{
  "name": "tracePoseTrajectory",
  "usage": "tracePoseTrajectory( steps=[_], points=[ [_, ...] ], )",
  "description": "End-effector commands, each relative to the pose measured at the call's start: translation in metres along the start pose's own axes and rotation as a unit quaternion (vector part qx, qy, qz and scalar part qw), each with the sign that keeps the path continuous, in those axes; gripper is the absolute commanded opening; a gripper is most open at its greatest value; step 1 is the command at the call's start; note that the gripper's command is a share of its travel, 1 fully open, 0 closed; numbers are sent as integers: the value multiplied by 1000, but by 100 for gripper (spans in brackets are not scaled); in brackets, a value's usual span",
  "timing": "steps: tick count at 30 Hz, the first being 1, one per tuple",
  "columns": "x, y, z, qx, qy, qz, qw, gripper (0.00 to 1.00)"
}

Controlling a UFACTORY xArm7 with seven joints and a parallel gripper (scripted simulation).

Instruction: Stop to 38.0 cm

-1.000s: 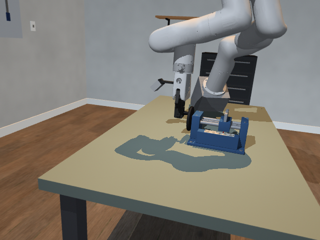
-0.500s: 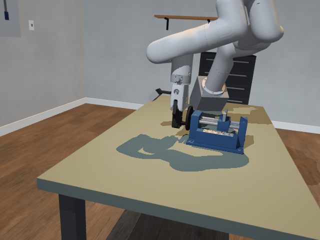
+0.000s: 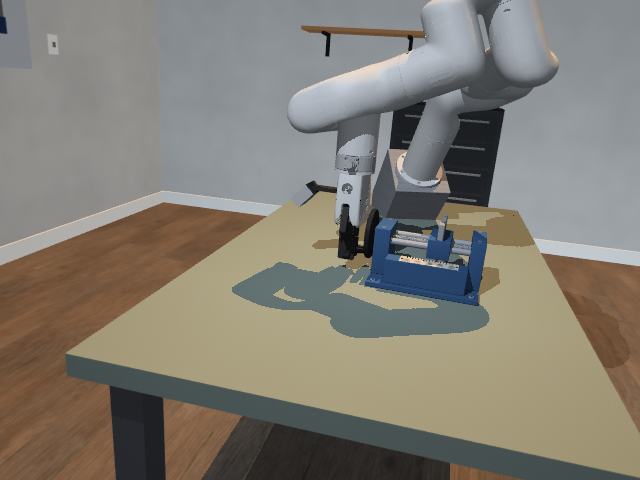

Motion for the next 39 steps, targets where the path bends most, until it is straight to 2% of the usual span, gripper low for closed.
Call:
tracePoseTrajectory(
  steps=[1, 39],
  points=[
    [1, 4, -1, 0, 0, -2, 1000, 6],
    [3, 29, -5, 0, 0, -2, 1000, 6]
  ],
)
Point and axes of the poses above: the point where the finger pads meet when closed, its own x axis out along the fingers, its own y axis across the jaws, z = x × y, the point moved 10 cm from there along -x, back along the fingers, and after that the axes turned 8 degrees about x, right-handed, at the moved point
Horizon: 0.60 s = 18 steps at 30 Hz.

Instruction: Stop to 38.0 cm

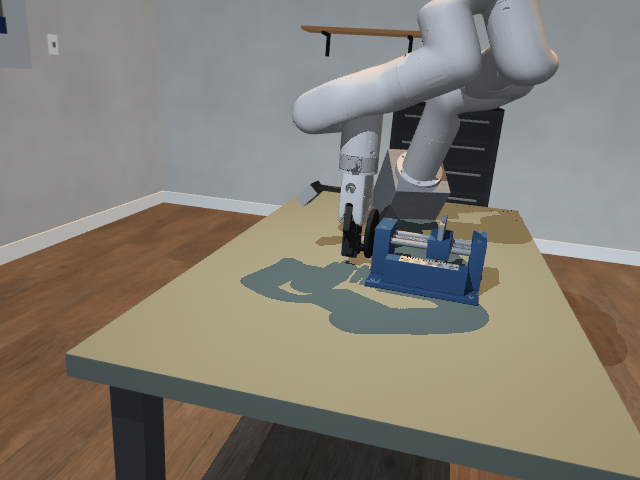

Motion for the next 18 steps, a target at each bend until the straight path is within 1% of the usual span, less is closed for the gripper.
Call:
tracePoseTrajectory(
  steps=[1, 18],
  points=[
    [-1, 2, -1, 0, 1, -1, 1000, 6],
    [-3, 5, -1, 0, 1, -1, 1000, 6]
  ],
)
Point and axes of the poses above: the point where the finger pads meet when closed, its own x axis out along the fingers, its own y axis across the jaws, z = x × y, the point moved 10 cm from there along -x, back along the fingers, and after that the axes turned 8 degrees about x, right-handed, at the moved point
